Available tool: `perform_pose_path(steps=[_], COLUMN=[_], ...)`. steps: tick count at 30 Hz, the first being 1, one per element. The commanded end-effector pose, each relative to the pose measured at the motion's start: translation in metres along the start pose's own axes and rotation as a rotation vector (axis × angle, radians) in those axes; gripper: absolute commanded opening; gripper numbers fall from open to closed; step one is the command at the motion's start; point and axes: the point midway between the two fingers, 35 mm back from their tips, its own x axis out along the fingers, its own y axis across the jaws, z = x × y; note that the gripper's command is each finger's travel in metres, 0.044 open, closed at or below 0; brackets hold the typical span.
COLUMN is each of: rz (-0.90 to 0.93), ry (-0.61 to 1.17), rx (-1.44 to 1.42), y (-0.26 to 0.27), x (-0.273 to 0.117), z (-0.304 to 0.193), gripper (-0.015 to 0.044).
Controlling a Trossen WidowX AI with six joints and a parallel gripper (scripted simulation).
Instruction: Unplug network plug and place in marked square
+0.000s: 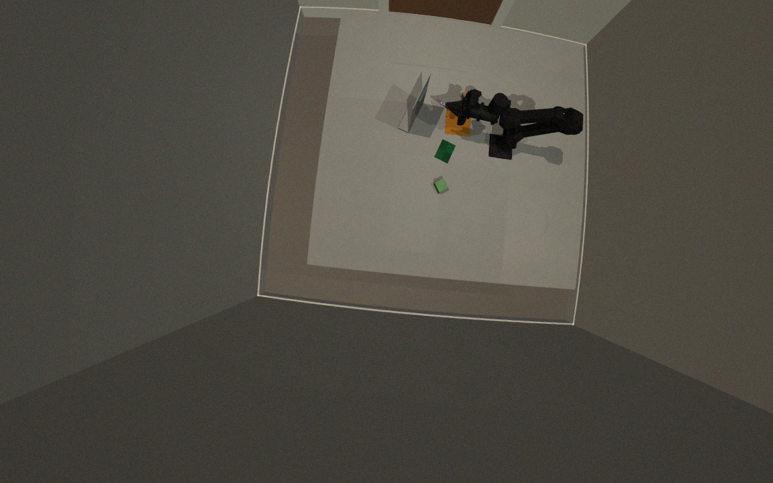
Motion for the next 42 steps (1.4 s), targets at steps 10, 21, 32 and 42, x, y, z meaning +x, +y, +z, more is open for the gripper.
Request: perform_pose_path(steps=[10,21,32,42], rz=[-0.209,-0.418,-0.627,-0.819], ry=[-0.049,-0.100,-0.155,-0.208], rx=[0.040,0.079,0.109,0.125], y=[-0.029,-0.057,-0.081,-0.098], x=[-0.001,-0.012,-0.033,-0.061], z=[0.011,0.020,0.029,0.035], gripper=[0.0000,0.0000,0.0000,0.0000])
